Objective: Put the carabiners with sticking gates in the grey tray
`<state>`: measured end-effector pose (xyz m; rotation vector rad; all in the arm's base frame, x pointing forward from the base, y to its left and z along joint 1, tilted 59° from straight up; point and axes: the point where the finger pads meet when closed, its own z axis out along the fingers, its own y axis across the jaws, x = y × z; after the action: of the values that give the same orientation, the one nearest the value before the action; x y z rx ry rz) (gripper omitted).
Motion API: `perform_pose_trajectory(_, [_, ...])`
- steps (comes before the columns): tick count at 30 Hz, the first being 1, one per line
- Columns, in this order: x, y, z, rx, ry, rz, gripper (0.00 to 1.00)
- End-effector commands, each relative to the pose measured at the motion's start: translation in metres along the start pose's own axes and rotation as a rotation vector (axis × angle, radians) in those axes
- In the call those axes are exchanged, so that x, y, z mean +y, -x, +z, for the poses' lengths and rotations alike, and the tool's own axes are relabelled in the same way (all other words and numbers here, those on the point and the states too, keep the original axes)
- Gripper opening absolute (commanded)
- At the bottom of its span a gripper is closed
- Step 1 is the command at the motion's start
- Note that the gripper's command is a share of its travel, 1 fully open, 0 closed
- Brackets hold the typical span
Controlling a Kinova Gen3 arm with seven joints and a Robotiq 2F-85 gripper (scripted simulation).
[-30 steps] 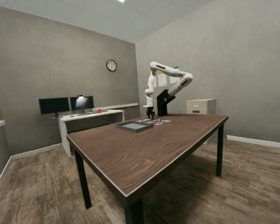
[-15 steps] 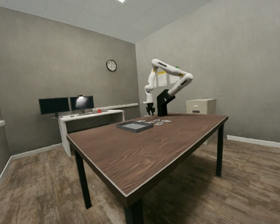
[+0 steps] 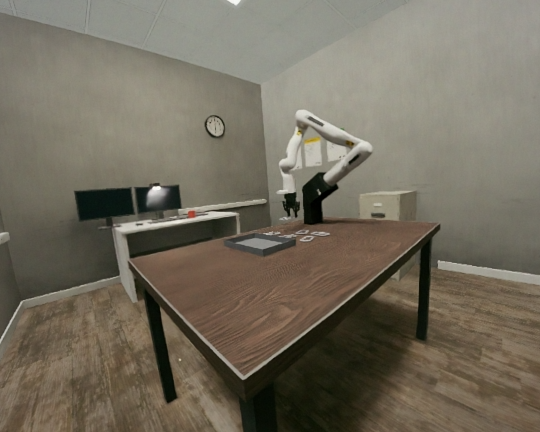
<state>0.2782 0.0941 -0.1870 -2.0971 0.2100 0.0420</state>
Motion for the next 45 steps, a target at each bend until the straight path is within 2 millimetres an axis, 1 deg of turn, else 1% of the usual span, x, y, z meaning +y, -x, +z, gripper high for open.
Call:
perform_pose_trajectory(1, [0.004, -0.012, -0.009, 0.033, 0.009, 0.001, 0.0])
perform_pose_trajectory(6, [0.004, -0.012, -0.009, 0.033, 0.009, 0.001, 0.0])
perform_pose_trajectory(7, [-0.018, -0.079, -0.009, 0.028, 0.007, 0.0, 0.0])
perform_pose_trajectory(10, [-0.019, -0.081, -0.009, 0.028, 0.007, 0.0, 0.0])
perform_pose_trajectory(12, [-0.023, -0.093, -0.01, 0.028, 0.007, 0.0, 0.0])
perform_pose_trajectory(13, [-0.026, -0.104, -0.01, 0.028, 0.007, 0.0, 0.0])
perform_pose_trajectory(14, [-0.026, -0.106, -0.01, 0.028, 0.007, 0.0, 0.0])
perform_pose_trajectory(23, [-0.026, -0.106, -0.01, 0.028, 0.007, 0.0, 0.0])
perform_pose_trajectory(24, [-0.046, -0.173, -0.016, 0.037, 0.006, 0.002, 0.0])
perform_pose_trajectory(26, [-0.046, -0.174, -0.015, 0.037, 0.006, 0.002, 0.0])
perform_pose_trajectory(28, [-0.048, -0.179, -0.016, 0.037, 0.006, 0.002, 0.0])
perform_pose_trajectory(31, [-0.055, -0.201, -0.017, 0.037, 0.006, 0.002, 0.0])
perform_pose_trajectory(40, [-0.055, -0.201, -0.017, 0.037, 0.006, 0.002, 0.0])
perform_pose_trajectory(41, [-0.075, -0.268, -0.02, 0.037, 0.007, 0.002, 0.0])
perform_pose_trajectory(45, [-0.076, -0.273, -0.019, 0.037, 0.007, 0.002, 0.0])
